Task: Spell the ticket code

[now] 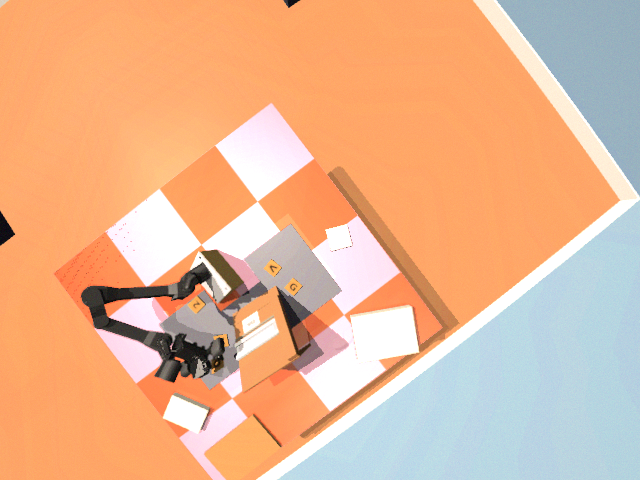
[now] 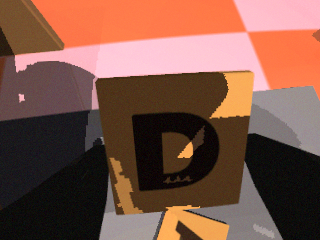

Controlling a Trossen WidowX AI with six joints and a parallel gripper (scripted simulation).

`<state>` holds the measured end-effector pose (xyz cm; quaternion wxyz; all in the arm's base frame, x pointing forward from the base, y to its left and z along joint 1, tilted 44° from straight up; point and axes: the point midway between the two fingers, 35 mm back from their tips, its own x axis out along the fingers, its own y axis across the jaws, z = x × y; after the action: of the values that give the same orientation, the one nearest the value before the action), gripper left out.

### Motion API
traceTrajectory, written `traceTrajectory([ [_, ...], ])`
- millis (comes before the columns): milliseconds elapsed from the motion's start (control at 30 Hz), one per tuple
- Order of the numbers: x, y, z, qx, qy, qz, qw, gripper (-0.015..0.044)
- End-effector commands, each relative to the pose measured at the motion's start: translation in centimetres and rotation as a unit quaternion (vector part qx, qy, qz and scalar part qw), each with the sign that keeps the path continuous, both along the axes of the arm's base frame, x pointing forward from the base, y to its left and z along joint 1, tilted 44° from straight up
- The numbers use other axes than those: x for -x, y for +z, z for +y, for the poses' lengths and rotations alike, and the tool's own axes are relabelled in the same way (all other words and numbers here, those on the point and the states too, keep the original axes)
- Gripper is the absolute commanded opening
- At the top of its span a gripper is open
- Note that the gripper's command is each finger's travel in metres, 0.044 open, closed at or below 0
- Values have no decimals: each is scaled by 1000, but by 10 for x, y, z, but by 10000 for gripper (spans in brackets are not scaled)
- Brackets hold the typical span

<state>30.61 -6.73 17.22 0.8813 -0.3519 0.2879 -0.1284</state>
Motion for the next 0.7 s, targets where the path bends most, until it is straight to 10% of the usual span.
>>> traceTrajectory([
  [0, -2, 5, 5, -1, 13, -16, 1000, 0],
  [667, -2, 0, 9, -1, 13, -16, 1000, 0],
])
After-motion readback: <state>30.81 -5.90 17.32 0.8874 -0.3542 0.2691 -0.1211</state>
